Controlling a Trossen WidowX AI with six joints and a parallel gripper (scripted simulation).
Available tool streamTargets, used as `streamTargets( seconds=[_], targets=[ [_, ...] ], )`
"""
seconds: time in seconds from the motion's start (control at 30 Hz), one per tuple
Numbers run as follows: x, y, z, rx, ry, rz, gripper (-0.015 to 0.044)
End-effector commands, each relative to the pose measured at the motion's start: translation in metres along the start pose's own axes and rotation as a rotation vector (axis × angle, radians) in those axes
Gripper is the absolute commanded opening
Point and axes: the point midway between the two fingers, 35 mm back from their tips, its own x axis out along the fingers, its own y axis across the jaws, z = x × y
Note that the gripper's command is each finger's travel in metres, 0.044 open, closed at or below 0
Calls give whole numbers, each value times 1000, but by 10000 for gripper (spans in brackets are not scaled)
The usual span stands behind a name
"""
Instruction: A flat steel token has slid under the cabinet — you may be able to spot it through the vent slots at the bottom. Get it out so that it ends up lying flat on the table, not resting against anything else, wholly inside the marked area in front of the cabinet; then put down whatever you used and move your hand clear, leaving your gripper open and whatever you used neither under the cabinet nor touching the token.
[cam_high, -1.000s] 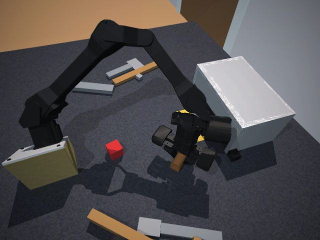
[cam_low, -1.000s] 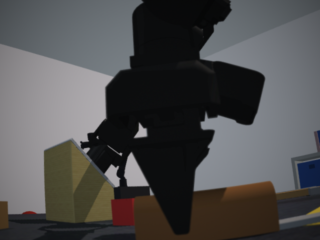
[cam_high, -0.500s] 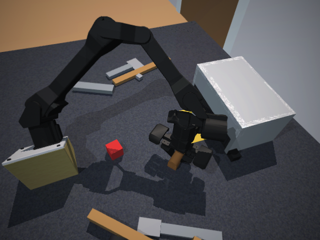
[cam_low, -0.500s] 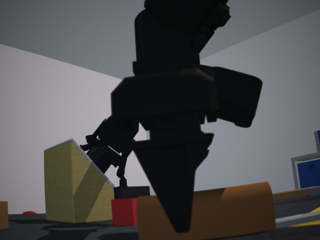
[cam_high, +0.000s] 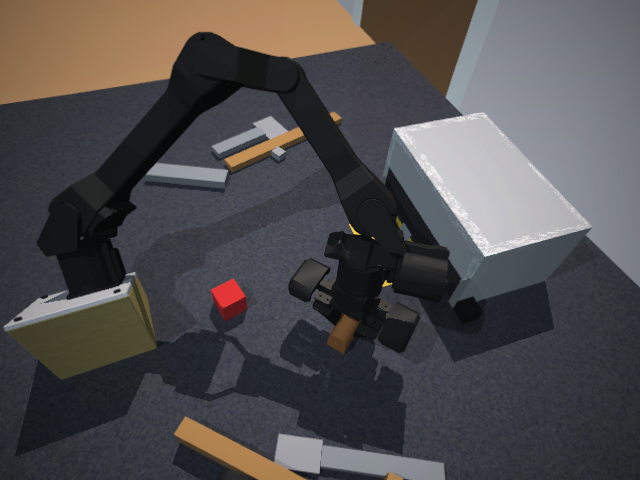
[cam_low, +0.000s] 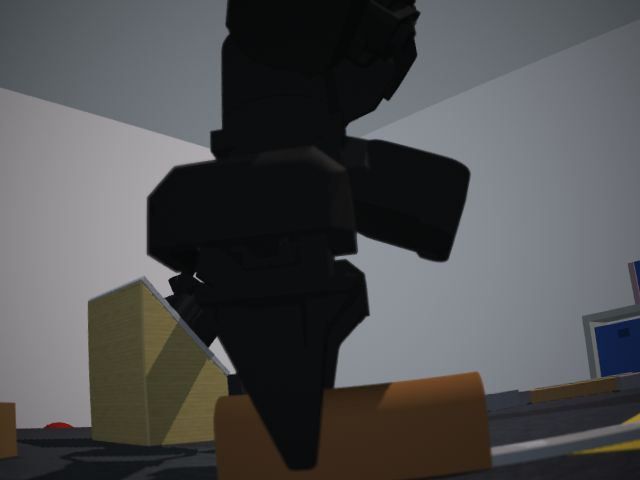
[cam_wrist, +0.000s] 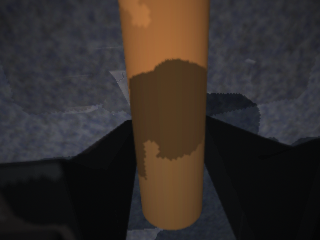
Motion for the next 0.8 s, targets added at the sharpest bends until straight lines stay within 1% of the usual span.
streamTargets(
  seconds=[0.0,0.67,0.77],
  targets=[
    [1,0,-14,8,4,3,0],
    [0,-2,-55,9,6,2,0],
    [0,-3,-55,8,5,1,0]
  ],
)
